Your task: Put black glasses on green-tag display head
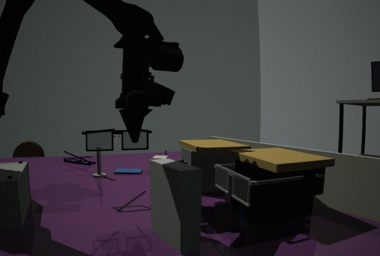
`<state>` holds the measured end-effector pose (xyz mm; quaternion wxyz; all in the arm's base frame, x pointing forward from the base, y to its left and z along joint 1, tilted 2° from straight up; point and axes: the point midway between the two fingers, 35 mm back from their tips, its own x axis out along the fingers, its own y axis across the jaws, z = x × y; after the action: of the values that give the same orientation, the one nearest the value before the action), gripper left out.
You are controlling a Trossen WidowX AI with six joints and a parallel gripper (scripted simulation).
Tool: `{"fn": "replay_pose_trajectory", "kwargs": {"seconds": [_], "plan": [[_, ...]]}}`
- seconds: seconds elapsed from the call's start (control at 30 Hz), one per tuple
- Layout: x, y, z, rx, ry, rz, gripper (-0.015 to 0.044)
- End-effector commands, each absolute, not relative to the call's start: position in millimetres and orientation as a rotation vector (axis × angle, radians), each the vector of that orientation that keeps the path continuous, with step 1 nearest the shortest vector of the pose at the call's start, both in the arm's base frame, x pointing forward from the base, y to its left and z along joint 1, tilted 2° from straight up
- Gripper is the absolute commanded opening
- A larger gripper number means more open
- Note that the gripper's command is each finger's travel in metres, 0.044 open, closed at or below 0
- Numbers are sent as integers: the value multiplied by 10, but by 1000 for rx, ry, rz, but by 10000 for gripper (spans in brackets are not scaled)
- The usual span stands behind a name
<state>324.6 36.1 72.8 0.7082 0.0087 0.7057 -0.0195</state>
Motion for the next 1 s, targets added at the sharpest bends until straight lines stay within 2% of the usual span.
{"fn": "replay_pose_trajectory", "kwargs": {"seconds": [0.0,0.83,0.97], "plan": [[3253,393,765,23,1568,-41,0],[3283,1926,769,34,1569,-30,0],[3273,1970,768,34,1569,-30,0]]}}
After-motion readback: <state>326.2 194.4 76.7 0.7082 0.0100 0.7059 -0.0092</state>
